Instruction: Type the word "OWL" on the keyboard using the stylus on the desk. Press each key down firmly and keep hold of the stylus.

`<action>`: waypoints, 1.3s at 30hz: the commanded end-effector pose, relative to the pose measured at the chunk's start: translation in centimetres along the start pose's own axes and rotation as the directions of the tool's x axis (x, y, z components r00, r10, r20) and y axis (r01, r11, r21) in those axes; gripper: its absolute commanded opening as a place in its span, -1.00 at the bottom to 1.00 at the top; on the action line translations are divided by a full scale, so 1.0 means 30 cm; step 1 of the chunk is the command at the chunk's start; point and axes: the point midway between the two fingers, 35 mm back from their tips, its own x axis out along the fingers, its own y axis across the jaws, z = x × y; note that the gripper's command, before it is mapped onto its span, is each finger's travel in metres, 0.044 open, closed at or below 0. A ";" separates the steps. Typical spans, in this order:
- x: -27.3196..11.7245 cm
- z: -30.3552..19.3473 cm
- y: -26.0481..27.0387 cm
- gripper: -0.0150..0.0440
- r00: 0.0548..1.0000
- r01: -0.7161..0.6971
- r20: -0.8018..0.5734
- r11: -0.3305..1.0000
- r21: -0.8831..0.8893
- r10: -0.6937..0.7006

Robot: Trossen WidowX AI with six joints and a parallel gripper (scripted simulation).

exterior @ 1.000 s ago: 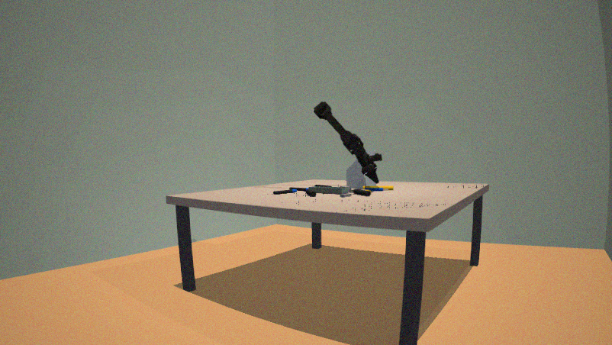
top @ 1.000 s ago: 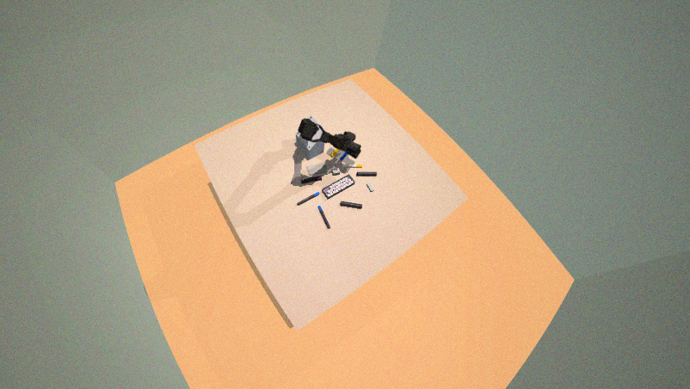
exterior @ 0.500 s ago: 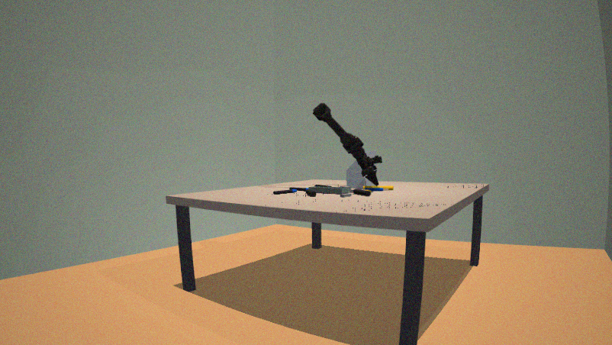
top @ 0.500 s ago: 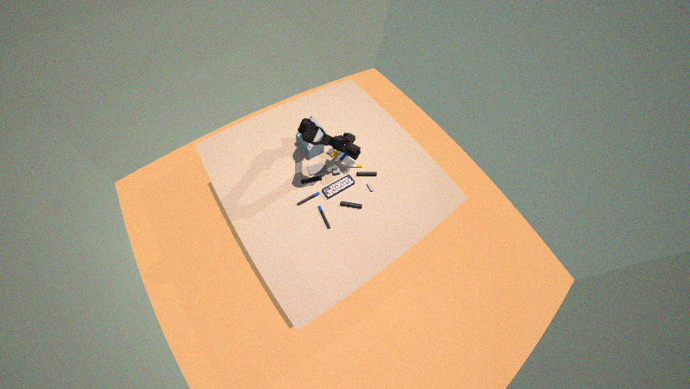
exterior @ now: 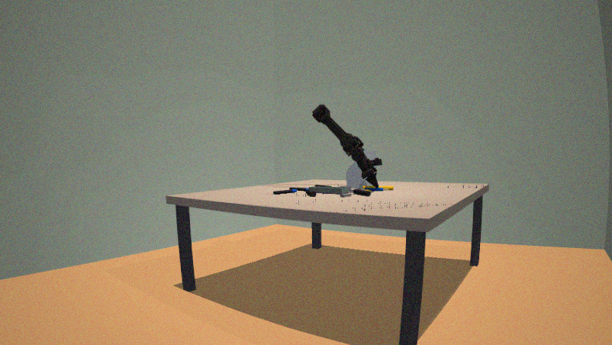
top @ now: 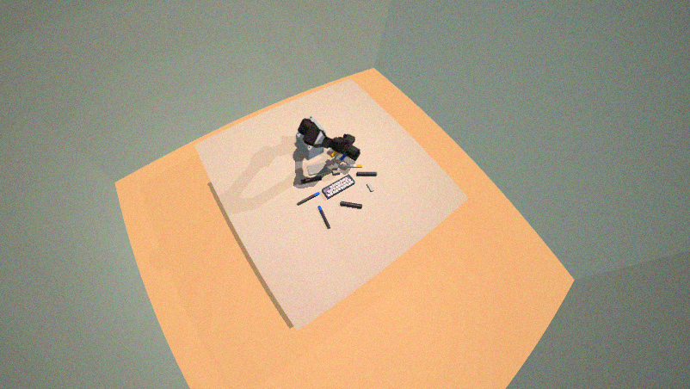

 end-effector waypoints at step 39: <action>-0.098 0.058 -0.003 -0.49 1.000 0.001 0.002 1.000 -0.001 -0.001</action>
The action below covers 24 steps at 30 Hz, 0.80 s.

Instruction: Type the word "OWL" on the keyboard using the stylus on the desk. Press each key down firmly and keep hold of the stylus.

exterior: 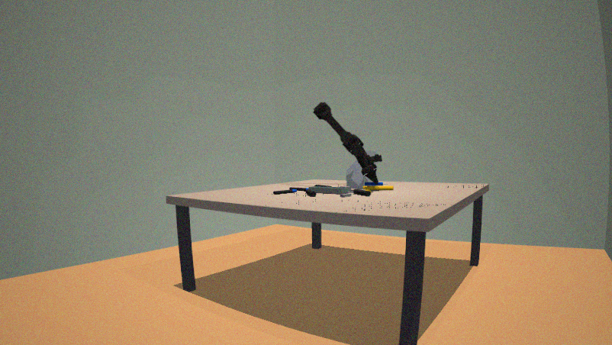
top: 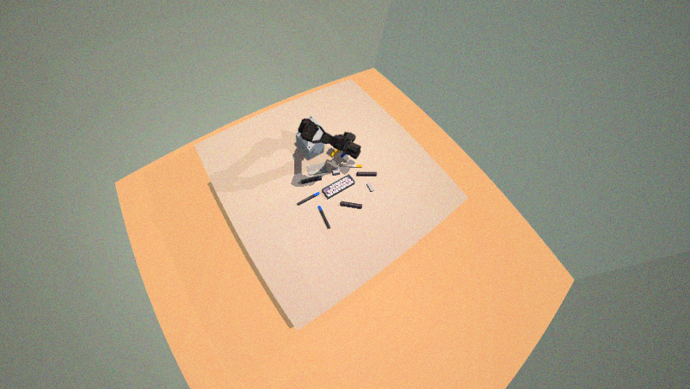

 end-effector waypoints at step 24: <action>-0.130 -0.028 -0.140 -0.49 0.993 -0.108 0.099 0.769 0.631 0.059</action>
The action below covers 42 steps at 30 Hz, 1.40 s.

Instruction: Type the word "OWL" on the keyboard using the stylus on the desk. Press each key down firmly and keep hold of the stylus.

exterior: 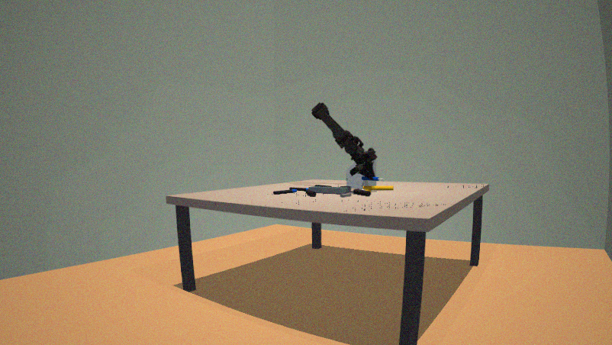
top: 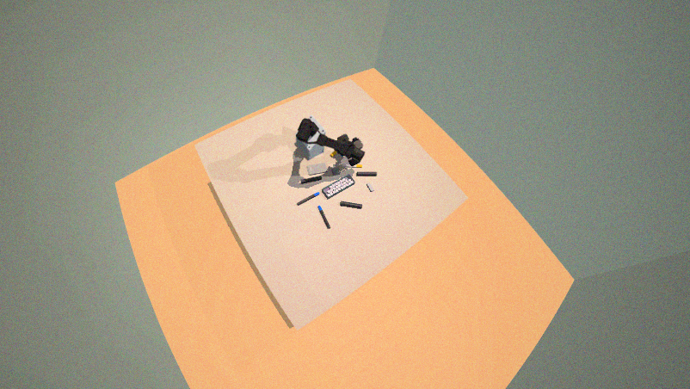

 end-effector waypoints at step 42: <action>-0.370 -0.172 -0.335 -0.49 0.946 -0.133 0.223 -0.345 0.929 0.236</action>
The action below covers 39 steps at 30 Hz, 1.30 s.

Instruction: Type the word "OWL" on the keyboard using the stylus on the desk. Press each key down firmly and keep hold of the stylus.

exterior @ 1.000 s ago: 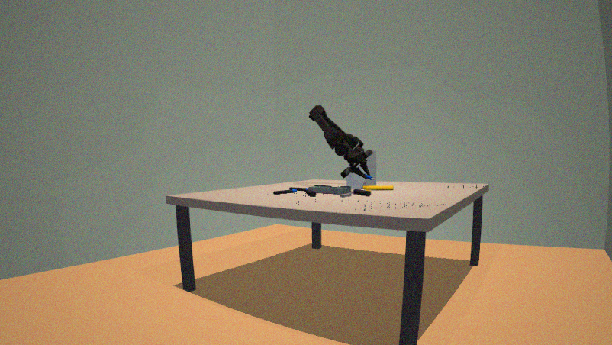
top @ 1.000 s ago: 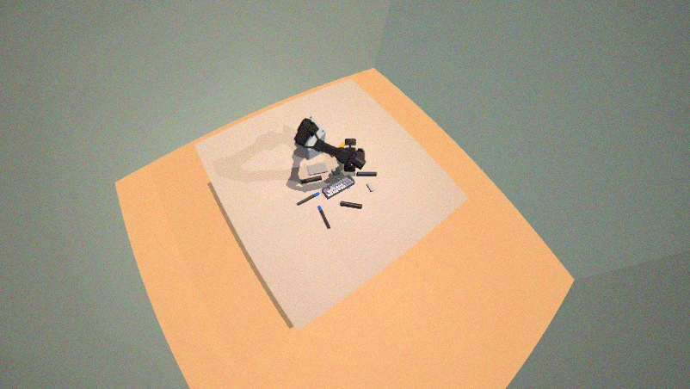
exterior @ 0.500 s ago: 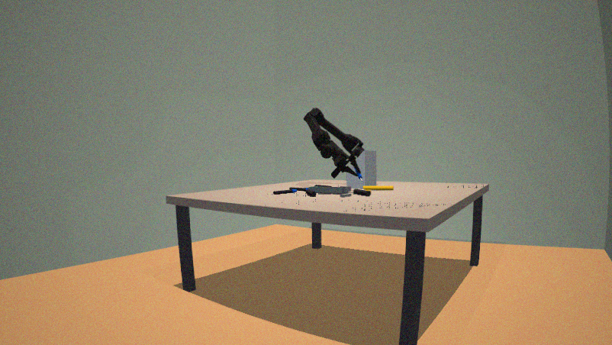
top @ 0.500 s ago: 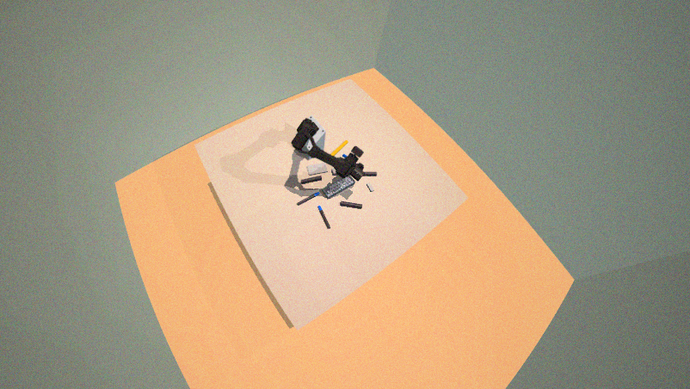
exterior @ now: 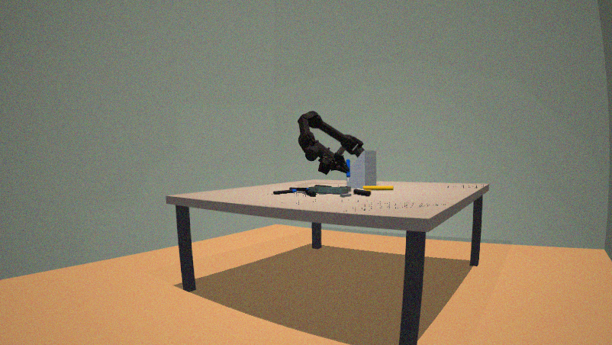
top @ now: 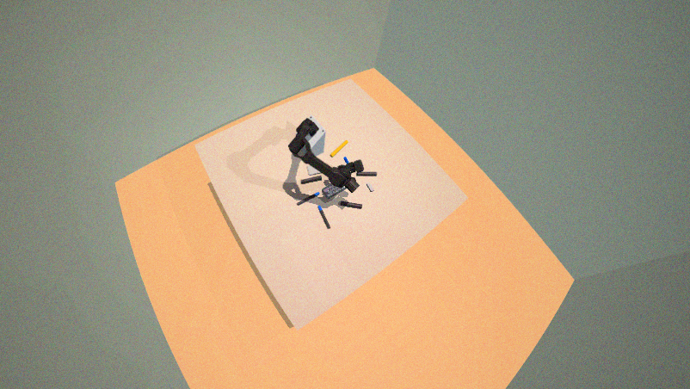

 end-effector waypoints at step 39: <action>-0.128 0.107 -0.151 -0.49 0.991 -0.021 -0.085 0.763 0.646 0.100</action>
